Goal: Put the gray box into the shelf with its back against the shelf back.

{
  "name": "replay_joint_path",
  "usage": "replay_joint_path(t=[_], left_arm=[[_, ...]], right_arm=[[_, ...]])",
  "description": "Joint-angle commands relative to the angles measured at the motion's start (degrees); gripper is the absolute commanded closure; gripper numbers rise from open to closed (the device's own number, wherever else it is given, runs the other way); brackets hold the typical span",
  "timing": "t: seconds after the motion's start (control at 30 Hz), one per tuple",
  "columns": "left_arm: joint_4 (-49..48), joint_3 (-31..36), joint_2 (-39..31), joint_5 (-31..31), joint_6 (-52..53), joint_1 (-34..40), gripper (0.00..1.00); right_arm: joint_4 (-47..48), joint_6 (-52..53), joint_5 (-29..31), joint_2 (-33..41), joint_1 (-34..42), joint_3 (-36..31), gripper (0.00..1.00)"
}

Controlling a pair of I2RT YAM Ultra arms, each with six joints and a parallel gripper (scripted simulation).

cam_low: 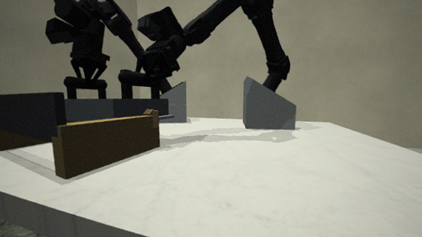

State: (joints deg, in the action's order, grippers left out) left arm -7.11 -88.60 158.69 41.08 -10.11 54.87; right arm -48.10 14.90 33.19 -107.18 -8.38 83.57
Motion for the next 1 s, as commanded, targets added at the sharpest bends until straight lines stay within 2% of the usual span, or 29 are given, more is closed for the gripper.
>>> replay_joint_path(t=[0.0,0.47,0.53,0.97], left_arm=[[-2.47,-4.95,-1.41,0.92,3.43,-0.60,0.86],[-0.82,-10.44,0.32,0.27,4.52,-0.60,0.86],[0.55,-12.32,2.48,-0.21,5.35,-1.50,0.86],[2.37,-19.40,4.35,-0.93,6.71,-2.55,0.86]], right_arm=[[1.23,-2.08,-1.30,0.84,1.48,4.91,0.86],[-0.18,-2.93,-1.64,-1.29,0.50,10.85,0.86],[-1.97,-3.27,-1.70,-4.56,0.50,12.76,0.86],[-3.58,-4.16,-2.27,-6.78,-0.40,20.55,0.86]])
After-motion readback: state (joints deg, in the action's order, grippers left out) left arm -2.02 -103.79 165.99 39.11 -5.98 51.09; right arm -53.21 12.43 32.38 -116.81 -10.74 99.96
